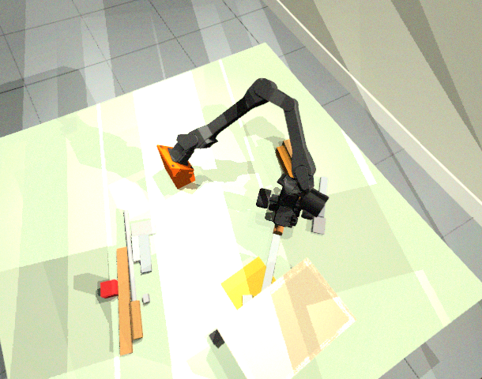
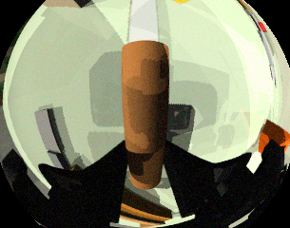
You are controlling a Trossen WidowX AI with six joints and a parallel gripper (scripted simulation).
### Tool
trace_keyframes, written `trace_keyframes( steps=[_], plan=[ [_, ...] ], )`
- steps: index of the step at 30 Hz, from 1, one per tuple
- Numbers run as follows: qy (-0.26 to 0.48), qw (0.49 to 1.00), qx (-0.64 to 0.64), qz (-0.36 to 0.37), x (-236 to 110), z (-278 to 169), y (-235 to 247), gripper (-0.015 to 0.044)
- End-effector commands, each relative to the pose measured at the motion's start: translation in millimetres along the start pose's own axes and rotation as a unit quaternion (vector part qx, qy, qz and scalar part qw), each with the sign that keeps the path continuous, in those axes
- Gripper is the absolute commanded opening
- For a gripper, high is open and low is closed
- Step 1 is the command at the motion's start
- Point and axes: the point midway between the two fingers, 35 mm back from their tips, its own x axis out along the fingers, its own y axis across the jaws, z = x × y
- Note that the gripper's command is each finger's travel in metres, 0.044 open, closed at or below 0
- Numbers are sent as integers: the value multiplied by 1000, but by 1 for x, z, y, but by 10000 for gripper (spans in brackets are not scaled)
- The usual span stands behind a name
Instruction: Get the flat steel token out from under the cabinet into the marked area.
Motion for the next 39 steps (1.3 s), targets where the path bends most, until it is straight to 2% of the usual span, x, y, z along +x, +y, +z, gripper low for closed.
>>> trace_keyframes(
  steps=[1,39],
  plan=[
    [-2,1000,0,0,0,9,0,0],
    [-3,1000,-1,-1,0,68,0,0]
  ],
)
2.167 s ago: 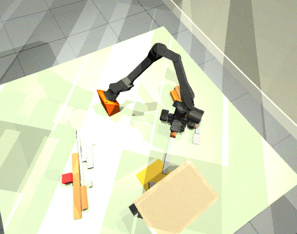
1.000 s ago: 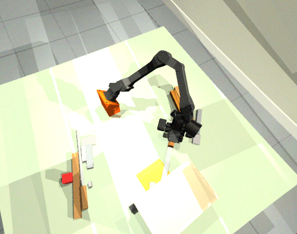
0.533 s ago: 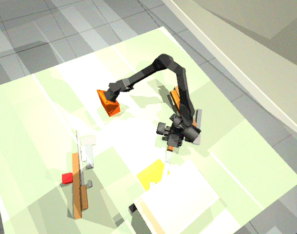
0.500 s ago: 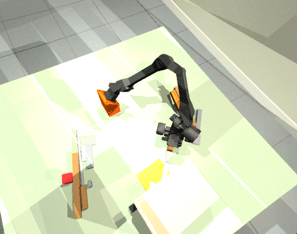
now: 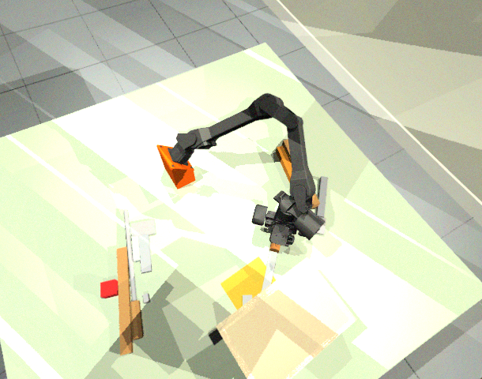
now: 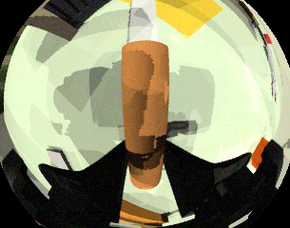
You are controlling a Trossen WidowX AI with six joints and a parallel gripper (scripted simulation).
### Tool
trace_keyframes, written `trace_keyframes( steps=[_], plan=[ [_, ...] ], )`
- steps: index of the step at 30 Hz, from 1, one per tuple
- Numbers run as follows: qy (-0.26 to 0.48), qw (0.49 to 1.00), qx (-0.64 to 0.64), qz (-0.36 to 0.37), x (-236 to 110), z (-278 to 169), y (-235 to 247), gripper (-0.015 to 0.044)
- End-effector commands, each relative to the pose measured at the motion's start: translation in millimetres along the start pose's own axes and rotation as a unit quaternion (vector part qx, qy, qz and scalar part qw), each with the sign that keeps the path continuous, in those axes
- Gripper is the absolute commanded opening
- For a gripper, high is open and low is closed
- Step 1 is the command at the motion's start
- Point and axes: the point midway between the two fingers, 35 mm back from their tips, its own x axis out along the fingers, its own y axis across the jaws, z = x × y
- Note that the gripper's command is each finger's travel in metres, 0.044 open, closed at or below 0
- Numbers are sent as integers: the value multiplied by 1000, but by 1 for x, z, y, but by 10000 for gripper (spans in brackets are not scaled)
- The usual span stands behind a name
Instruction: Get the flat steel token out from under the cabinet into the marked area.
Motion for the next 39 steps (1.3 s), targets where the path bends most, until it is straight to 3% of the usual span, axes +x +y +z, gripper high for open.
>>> trace_keyframes(
  steps=[1,39],
  plan=[
    [-2,1000,0,0,0,8,0,0],
    [-2,1000,0,-1,1,27,-23,0]
  ],
)
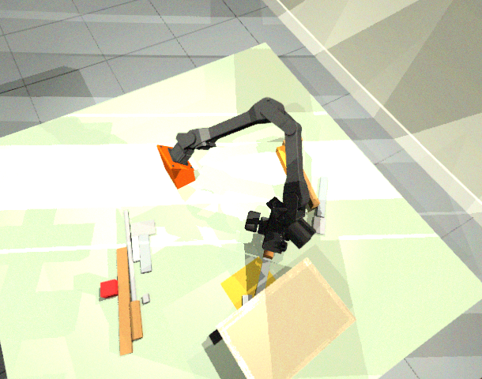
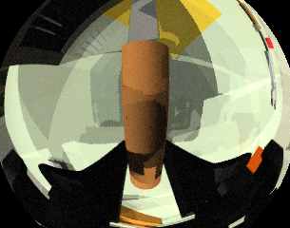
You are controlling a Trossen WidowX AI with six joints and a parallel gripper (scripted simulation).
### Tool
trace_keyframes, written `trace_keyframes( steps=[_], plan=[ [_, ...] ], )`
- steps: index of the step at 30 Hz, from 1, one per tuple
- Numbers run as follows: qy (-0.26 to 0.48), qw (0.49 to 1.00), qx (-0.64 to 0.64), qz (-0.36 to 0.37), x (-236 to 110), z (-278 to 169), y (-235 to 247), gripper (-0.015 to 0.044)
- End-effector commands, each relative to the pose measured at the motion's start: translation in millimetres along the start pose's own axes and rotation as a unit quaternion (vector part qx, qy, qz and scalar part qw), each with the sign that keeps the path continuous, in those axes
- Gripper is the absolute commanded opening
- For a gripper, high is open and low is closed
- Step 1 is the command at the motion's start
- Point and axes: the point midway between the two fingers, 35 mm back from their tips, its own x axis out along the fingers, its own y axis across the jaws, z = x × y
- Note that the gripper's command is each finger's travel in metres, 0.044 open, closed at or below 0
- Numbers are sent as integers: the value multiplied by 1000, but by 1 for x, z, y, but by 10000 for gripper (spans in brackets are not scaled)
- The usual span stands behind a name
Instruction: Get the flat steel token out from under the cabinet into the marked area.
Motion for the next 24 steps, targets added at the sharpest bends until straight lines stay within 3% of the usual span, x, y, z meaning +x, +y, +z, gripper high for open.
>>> trace_keyframes(
  steps=[1,24],
  plan=[
    [-1,1000,1,-3,1,0,-8,0],
    [-1,1000,2,-4,1,-3,-21,0]
  ],
)
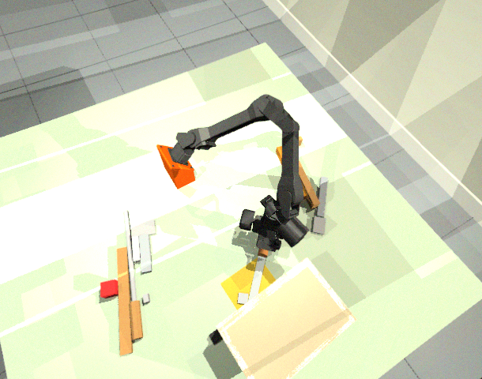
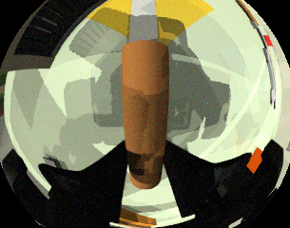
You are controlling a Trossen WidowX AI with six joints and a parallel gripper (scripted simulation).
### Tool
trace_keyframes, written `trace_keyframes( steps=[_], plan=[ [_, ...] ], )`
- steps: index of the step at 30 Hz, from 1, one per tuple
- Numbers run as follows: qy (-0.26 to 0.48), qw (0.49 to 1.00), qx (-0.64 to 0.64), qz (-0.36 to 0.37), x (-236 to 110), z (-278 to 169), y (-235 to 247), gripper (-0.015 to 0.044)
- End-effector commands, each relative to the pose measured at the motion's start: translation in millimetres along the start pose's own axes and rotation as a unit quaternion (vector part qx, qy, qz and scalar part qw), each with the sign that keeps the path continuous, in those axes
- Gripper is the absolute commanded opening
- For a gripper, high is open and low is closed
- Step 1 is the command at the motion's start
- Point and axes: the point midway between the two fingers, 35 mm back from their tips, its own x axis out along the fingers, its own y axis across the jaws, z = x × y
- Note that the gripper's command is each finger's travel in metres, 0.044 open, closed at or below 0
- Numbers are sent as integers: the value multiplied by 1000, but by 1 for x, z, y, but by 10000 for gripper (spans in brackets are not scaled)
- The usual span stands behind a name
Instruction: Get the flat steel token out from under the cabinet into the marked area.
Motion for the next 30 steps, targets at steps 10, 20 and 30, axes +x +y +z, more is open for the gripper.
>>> trace_keyframes(
  steps=[10,20,30],
  plan=[
    [-1,1000,2,-3,1,-17,-1,0],
    [0,1000,3,-3,1,-31,0,0],
    [0,1000,3,-3,1,-46,1,0]
  ],
)
